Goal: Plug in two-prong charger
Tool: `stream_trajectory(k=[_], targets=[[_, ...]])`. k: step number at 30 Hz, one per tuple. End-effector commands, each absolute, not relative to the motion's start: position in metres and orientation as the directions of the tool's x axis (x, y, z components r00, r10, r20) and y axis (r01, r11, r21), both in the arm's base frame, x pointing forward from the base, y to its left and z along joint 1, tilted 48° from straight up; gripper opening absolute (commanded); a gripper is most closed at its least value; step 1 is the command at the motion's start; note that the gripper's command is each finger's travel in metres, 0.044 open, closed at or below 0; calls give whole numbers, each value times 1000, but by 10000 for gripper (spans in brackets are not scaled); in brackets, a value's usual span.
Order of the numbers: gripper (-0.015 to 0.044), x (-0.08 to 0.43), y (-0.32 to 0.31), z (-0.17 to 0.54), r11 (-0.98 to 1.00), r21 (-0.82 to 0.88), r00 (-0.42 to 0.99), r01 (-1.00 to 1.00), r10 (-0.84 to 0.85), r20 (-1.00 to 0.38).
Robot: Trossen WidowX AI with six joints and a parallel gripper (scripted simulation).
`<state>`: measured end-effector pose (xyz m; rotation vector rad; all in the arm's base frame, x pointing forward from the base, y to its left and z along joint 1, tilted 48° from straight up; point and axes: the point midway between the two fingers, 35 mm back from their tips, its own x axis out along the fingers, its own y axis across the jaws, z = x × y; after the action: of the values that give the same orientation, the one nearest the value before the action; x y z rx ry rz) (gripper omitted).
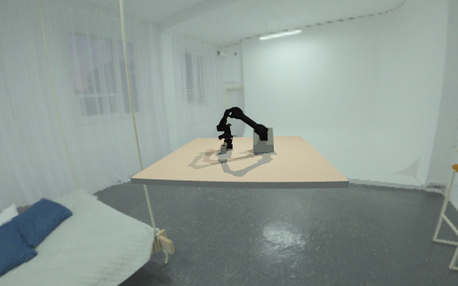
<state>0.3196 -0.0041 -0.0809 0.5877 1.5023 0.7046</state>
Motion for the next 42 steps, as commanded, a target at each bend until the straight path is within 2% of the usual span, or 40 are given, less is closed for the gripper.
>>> stream_trajectory(k=[1, 42], targets=[[0, 327, -6, -78, 678, 732, -34, -69, 731, -681], [0, 320, -4, -82, 680, 731, -57, -54, 729, -682]])
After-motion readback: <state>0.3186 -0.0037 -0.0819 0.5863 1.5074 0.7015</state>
